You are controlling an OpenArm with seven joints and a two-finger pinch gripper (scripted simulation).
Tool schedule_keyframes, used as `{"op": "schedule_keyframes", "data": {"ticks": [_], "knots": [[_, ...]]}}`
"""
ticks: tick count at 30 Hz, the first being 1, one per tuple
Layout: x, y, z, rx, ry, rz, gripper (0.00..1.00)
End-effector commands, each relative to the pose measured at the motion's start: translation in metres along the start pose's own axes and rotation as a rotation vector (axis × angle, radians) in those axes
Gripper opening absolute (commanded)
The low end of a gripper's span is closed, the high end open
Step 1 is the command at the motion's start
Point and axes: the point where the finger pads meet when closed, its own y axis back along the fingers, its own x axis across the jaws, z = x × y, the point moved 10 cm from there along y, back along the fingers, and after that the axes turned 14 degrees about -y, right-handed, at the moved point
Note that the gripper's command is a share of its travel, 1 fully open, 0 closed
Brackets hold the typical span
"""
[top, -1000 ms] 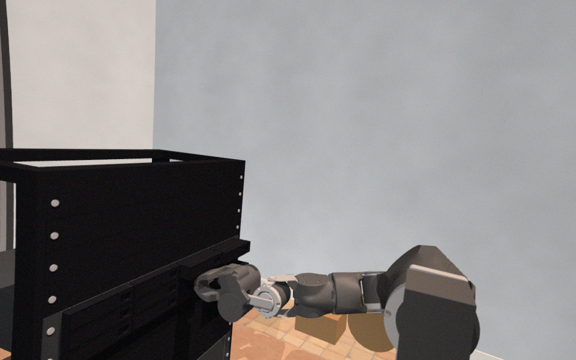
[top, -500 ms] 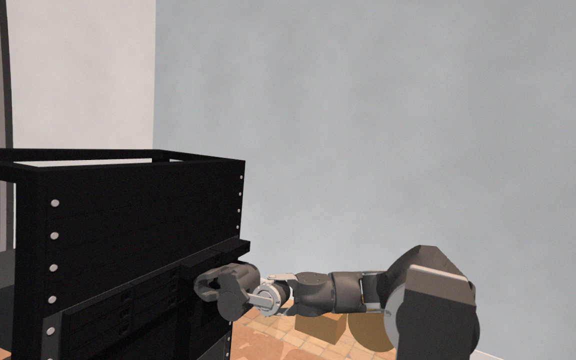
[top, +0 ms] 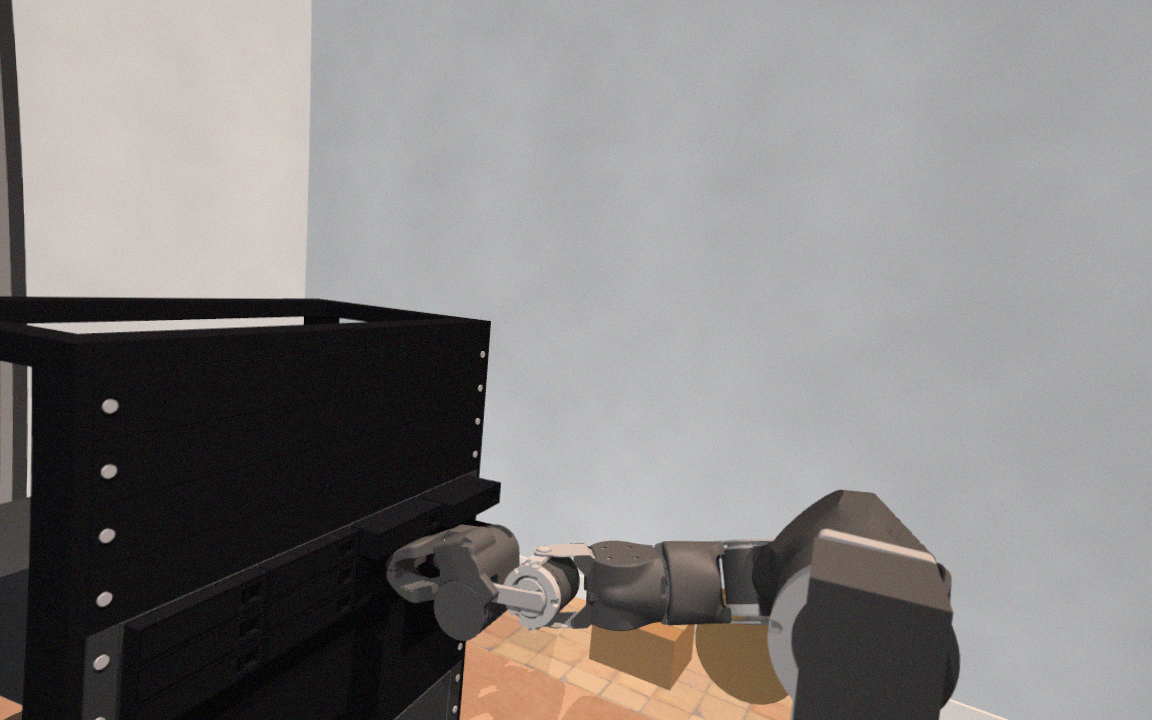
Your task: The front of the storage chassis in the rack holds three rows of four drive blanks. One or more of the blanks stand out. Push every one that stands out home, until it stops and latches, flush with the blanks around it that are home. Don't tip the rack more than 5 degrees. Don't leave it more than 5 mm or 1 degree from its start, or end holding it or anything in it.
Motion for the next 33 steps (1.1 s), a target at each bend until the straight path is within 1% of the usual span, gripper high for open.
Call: {"op": "schedule_keyframes", "data": {"ticks": [1, 26, 33], "knots": [[0.0180, -0.0022, -0.0045, 0.030, 0.008, 0.097, 0.00], [0.0198, -0.0026, -0.0049, 0.029, 0.008, 0.097, 0.00], [0.0279, -0.0050, -0.0061, 0.028, 0.008, 0.095, 0.00]]}}
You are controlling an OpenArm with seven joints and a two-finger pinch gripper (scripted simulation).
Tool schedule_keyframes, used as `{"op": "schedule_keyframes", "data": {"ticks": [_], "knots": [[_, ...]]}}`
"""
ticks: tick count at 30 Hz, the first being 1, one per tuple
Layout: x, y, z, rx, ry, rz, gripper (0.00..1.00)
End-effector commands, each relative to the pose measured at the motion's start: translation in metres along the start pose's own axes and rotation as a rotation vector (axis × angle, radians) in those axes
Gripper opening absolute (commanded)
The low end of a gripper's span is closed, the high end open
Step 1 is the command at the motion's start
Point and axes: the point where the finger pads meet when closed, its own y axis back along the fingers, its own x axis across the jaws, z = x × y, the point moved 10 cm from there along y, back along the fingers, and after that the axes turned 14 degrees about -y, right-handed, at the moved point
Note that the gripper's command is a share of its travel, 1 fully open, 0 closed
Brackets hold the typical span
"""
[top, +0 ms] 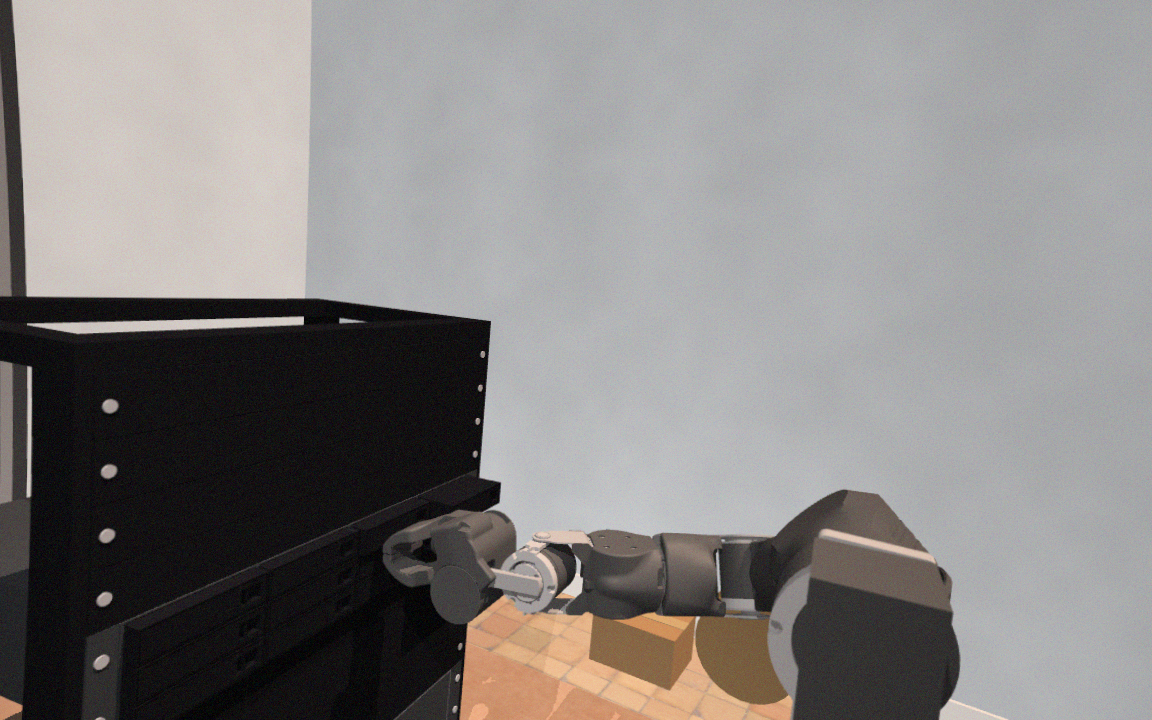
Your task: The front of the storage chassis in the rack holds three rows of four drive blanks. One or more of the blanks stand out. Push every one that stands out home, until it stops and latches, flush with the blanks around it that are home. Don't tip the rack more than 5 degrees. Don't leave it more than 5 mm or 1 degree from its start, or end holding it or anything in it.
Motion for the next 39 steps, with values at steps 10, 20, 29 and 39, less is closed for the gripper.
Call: {"op": "schedule_keyframes", "data": {"ticks": [10, 20, 29, 39], "knots": [[0.014, -0.002, -0.002, 0.017, 0.006, 0.078, 0.00], [-0.001, -0.005, 0.003, 0.015, 0.006, 0.076, 0.00], [-0.007, -0.007, 0.004, 0.017, 0.006, 0.078, 0.00], [-0.012, -0.008, 0.005, 0.015, 0.006, 0.076, 0.00]]}}
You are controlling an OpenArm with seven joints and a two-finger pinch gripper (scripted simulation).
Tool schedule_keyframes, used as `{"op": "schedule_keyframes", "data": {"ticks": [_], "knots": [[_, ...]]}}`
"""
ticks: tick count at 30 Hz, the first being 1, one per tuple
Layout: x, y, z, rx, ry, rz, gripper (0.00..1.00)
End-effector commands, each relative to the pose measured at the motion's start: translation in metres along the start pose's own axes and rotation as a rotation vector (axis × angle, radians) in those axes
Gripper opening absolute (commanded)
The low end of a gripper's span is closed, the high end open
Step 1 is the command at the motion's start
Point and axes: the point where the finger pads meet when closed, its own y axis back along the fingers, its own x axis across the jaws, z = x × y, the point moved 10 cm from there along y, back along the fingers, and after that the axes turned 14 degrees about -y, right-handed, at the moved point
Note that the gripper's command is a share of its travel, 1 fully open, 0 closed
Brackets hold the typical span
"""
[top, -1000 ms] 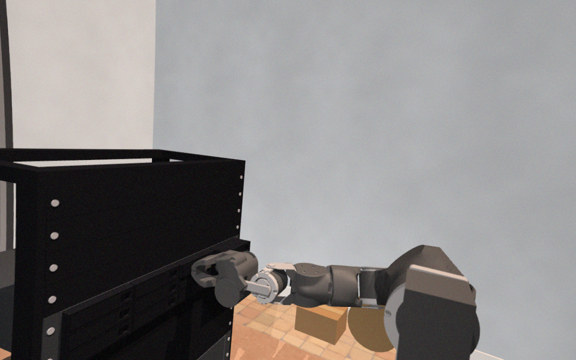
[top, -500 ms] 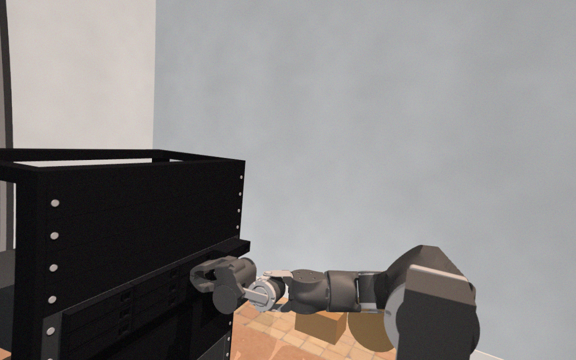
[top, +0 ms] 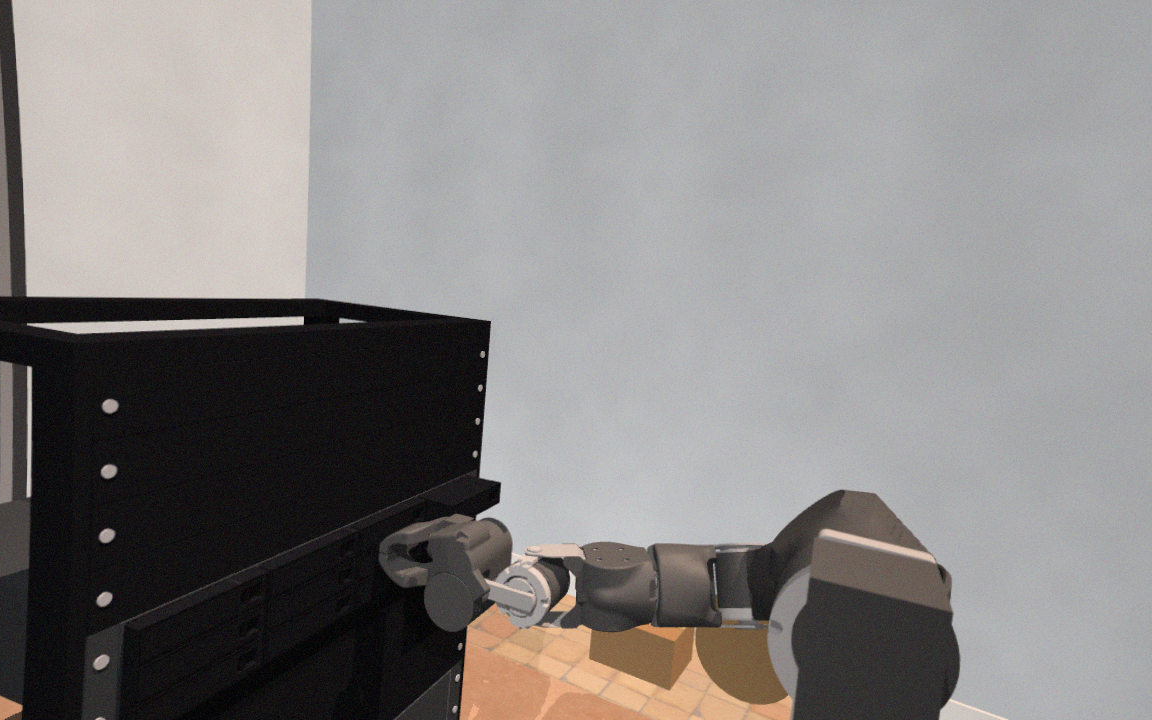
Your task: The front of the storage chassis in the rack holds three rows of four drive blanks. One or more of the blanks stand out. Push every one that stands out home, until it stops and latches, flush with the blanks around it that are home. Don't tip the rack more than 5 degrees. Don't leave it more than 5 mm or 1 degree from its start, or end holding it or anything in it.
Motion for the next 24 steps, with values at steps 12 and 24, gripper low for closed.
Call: {"op": "schedule_keyframes", "data": {"ticks": [12, 24], "knots": [[-0.0066, -0.0013, 0.0007, -0.003, -0.004, -0.014, 0.00], [-0.0053, 0.0026, -0.0005, 0.002, -0.004, -0.008, 0.00]]}}
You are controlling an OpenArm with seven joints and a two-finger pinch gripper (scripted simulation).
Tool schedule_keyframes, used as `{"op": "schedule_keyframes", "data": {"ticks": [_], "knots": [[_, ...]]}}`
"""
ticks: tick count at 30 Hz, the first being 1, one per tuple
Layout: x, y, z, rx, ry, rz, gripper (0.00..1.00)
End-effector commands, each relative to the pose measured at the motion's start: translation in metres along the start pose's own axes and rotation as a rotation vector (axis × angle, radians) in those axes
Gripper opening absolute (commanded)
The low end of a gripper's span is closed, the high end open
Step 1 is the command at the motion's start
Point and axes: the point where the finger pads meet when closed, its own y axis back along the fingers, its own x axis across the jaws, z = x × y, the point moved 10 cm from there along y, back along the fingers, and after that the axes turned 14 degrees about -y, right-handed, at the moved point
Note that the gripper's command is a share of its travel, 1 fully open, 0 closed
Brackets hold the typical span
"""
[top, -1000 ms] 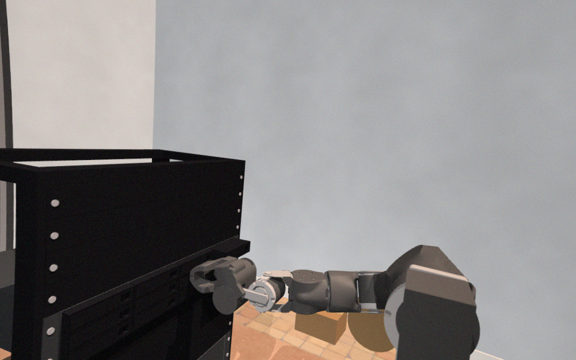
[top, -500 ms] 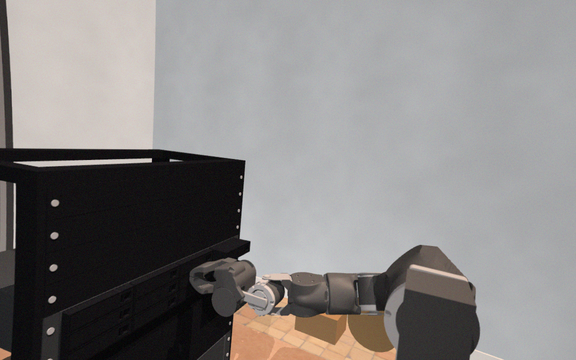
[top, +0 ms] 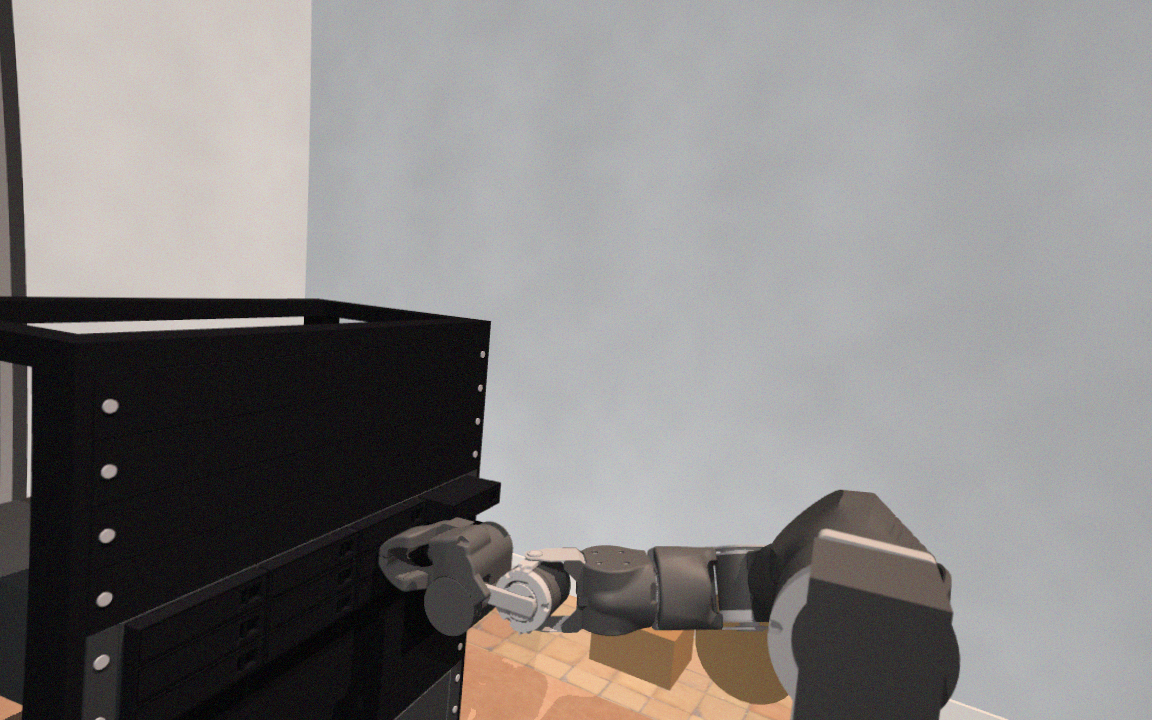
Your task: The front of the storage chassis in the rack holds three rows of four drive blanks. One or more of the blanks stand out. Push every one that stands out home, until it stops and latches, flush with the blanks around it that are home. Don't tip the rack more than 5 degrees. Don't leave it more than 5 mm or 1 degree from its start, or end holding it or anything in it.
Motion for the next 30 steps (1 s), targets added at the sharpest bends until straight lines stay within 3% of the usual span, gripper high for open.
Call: {"op": "schedule_keyframes", "data": {"ticks": [1, 8, 23, 30], "knots": [[-0.002, 0.003, 0.000, -0.003, -0.003, -0.014, 0.00], [-0.002, 0.018, 0.000, -0.003, -0.003, -0.014, 0.00], [-0.006, 0.089, 0.000, -0.003, -0.002, -0.013, 0.00], [-0.007, 0.102, 0.000, -0.003, -0.002, -0.013, 0.00]]}}
